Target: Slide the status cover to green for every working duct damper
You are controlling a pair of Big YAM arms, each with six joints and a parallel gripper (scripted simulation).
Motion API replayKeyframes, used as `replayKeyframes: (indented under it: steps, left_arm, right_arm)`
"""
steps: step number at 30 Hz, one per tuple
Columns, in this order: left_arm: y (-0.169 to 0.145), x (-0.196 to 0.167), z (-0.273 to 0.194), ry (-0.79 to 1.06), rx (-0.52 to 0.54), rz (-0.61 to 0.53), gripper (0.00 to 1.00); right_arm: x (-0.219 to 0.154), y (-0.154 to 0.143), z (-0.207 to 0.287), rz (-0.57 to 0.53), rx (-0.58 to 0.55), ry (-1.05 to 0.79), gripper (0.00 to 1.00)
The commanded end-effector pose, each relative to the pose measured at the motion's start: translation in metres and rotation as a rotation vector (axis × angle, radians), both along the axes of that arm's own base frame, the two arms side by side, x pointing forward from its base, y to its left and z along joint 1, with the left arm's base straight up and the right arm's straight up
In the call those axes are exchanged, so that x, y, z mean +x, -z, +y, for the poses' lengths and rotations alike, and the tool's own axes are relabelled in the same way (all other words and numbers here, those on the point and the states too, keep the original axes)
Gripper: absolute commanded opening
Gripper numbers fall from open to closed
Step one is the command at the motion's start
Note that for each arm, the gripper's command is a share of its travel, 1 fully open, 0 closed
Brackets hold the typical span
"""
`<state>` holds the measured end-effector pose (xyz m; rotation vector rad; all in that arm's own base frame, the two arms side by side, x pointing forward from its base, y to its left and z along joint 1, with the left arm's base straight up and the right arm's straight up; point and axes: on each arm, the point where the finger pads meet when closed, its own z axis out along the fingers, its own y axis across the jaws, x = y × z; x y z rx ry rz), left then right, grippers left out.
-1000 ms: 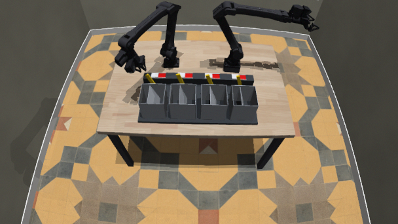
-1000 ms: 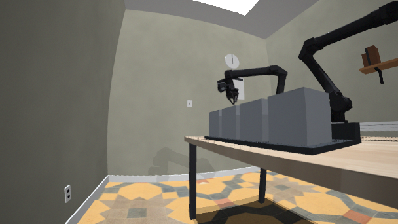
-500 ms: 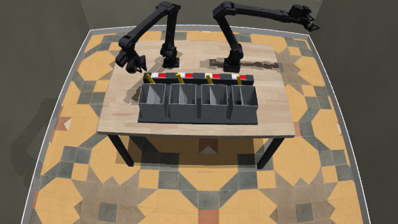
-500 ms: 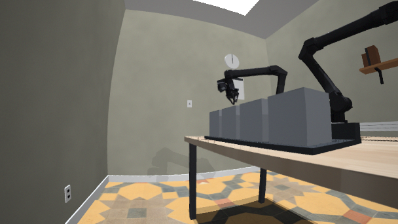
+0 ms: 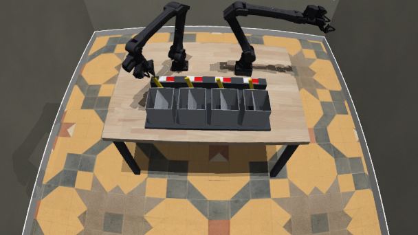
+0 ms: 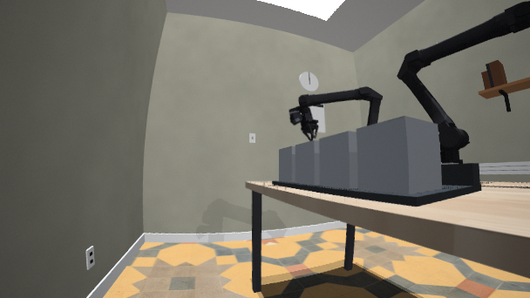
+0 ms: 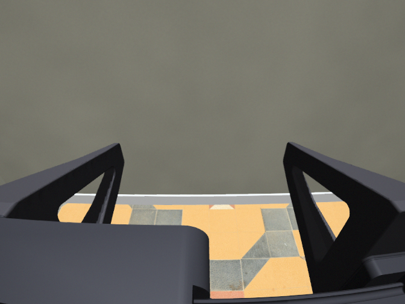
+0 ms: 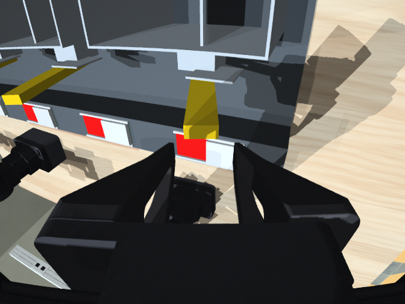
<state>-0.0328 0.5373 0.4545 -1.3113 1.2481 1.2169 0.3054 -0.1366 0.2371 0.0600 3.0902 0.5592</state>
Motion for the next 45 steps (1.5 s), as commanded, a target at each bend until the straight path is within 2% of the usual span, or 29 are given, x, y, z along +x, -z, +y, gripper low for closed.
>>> replayKeyframes:
  steps: [1, 3, 15, 18, 22, 28, 34, 35, 37, 45]
  left_arm:
    - [-0.046, 0.004, 0.007, 0.005, 0.084, -0.005, 1.00]
    - [-0.046, 0.004, 0.007, 0.005, 0.084, -0.005, 1.00]
    - [-0.046, 0.004, 0.007, 0.005, 0.084, -0.005, 1.00]
    - [-0.046, 0.004, 0.007, 0.005, 0.084, -0.005, 1.00]
    - [-0.046, 0.004, 0.007, 0.005, 0.084, -0.005, 1.00]
    - [-0.046, 0.004, 0.007, 0.005, 0.084, -0.005, 1.00]
    - [-0.046, 0.004, 0.007, 0.005, 0.084, -0.005, 1.00]
    - [-0.046, 0.004, 0.007, 0.005, 0.084, -0.005, 1.00]
    - [-0.046, 0.004, 0.007, 0.005, 0.084, -0.005, 1.00]
    - [-0.046, 0.004, 0.007, 0.005, 0.084, -0.005, 1.00]
  right_arm:
    - [0.016, -0.017, -0.003, -0.050, -0.031, -0.007, 0.36]
    - [0.005, 0.001, 0.005, -0.014, -0.009, -0.005, 0.36]
    - [0.005, 0.018, 0.014, -0.027, -0.015, -0.005, 0.36]
    - [0.011, 0.012, 0.011, -0.048, -0.027, -0.005, 0.36]
    - [0.006, 0.033, 0.016, -0.014, -0.007, -0.005, 0.36]
    - [0.007, 0.044, 0.020, -0.010, -0.004, -0.005, 0.36]
    - [0.007, 0.050, 0.022, -0.007, -0.003, -0.005, 0.36]
    - [0.016, 0.039, 0.017, -0.035, -0.019, -0.005, 0.36]
    - [0.007, 0.052, 0.023, -0.006, -0.002, -0.005, 0.36]
    - [0.009, 0.052, 0.023, -0.011, -0.004, -0.008, 0.36]
